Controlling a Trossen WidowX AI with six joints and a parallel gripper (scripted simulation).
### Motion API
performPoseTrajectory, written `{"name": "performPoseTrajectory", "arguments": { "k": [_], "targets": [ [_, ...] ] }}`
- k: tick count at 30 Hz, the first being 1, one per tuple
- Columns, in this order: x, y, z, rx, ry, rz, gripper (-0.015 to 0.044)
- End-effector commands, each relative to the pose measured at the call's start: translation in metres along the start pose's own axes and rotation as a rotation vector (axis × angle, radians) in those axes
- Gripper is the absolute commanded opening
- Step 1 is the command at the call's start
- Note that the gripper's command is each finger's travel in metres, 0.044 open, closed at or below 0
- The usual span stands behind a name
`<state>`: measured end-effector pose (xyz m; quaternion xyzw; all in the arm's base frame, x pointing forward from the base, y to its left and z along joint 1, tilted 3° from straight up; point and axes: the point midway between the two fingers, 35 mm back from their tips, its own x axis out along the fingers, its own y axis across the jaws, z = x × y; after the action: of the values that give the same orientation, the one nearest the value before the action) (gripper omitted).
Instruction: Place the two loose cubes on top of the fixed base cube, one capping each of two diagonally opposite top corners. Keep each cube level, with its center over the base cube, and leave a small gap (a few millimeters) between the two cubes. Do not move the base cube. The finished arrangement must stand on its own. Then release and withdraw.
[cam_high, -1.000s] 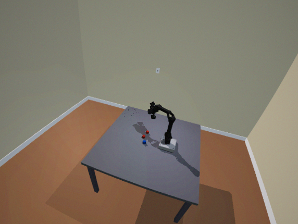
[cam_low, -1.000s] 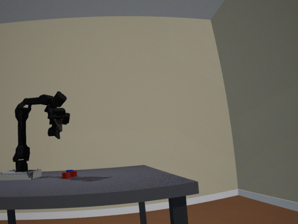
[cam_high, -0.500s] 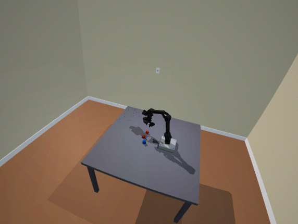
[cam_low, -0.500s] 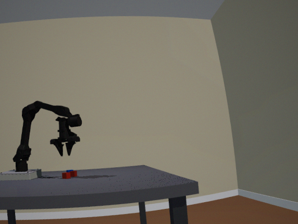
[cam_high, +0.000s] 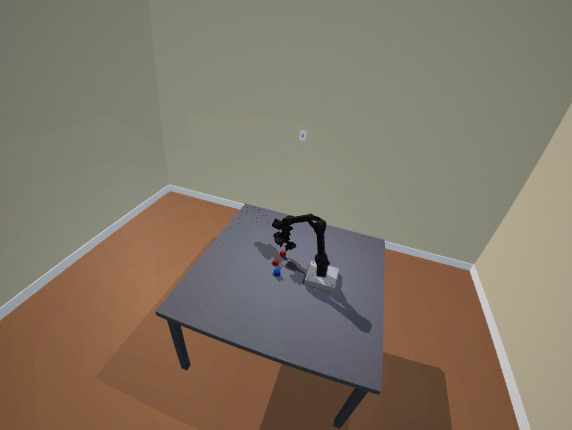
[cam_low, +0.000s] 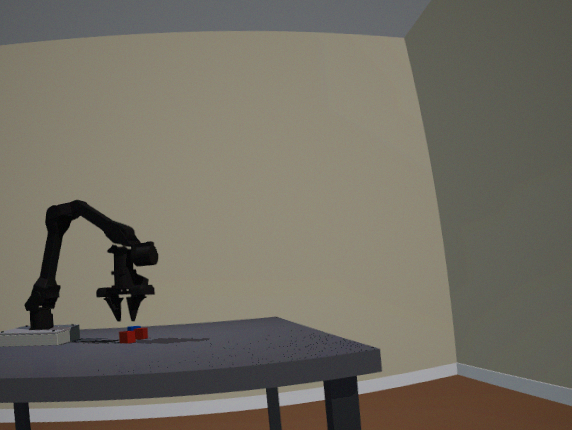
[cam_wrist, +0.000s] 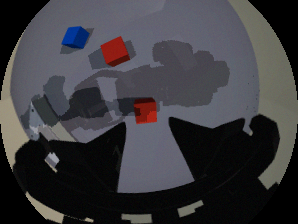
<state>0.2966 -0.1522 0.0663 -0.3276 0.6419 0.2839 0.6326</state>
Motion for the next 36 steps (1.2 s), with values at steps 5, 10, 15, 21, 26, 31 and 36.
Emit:
{"name": "performPoseTrajectory", "arguments": {
  "k": [5,10,15,21,26,31,36],
  "targets": [
    [0.014,0.001,0.0,-0.003,-0.005,-0.004,0.0265],
    [0.021,0.0,0.001,-0.003,-0.005,-0.004,0.0265],
    [0.03,0.0,0.001,-0.003,-0.005,-0.004,0.0265],
    [0.039,0.0,0.001,-0.003,-0.005,-0.004,0.0265],
    [0.046,0.001,0.001,-0.003,-0.005,-0.004,0.0265],
    [0.047,0.001,0.001,-0.003,-0.005,-0.004,0.016],
    [0.047,0.001,0.001,-0.003,-0.005,-0.004,0.0105]
  ]
}}
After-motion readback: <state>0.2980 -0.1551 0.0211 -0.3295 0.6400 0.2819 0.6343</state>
